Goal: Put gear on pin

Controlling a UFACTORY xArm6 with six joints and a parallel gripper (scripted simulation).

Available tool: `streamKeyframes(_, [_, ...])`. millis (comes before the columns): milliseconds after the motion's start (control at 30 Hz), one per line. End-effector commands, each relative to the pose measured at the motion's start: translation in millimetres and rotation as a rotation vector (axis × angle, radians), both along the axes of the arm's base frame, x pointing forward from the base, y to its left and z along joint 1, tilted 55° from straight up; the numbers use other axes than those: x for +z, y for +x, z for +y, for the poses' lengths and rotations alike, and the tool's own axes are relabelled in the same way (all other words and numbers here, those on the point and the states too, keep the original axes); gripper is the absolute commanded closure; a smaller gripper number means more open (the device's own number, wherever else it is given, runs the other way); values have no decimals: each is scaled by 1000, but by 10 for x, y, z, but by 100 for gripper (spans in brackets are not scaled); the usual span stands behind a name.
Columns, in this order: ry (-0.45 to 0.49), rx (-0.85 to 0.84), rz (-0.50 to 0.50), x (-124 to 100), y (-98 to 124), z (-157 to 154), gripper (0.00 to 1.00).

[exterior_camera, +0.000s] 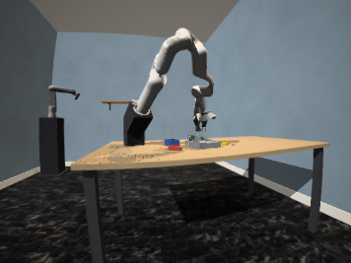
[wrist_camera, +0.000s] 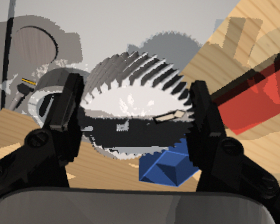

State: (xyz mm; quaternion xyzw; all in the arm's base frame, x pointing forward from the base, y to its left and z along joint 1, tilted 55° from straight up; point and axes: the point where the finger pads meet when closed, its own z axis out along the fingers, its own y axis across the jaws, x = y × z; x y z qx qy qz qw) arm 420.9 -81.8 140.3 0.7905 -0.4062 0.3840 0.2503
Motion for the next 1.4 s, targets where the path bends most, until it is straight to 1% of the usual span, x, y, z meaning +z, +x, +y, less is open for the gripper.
streamKeyframes(0, [1, 2, -2, 7, 6, 8, 100])
streamKeyframes(133, [1, 2, -2, 0, 11, 15, 100])
streamKeyframes(167, [2, 1, -1, -40, 34, 59, 100])
streamKeyframes(200, [4, 1, -1, -124, 81, 151, 100])
streamKeyframes(300, [4, 1, 0, -525, 230, 567, 100])
streamKeyframes(367, [1, 2, -2, -674, 259, 711, 100])
streamKeyframes(733, [3, -2, -6, -683, 261, 720, 100])
streamKeyframes(1100, [20, -26, -36, -683, 261, 720, 100])
streamKeyframes(1367, [56, -78, -99, -683, 262, 720, 100])
